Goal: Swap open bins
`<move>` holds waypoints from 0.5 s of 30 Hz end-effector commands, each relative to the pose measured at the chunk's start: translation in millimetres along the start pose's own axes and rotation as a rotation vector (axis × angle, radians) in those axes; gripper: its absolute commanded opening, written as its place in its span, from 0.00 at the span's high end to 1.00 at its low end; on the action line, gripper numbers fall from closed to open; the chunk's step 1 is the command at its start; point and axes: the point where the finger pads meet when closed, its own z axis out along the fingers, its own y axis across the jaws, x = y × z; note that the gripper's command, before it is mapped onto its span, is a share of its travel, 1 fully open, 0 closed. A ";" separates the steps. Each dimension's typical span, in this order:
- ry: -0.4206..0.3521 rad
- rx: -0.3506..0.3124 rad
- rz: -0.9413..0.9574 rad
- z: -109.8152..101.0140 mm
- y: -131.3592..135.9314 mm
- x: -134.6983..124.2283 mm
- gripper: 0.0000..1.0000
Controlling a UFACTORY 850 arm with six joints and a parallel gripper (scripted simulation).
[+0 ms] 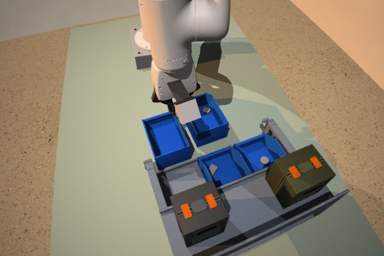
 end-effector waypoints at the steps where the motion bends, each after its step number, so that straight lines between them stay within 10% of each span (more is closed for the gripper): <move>1: 0.002 0.000 0.000 9.8 0.3 1.1 0.74; 15: 0.002 0.000 0.000 35.5 0.7 1.2 0.74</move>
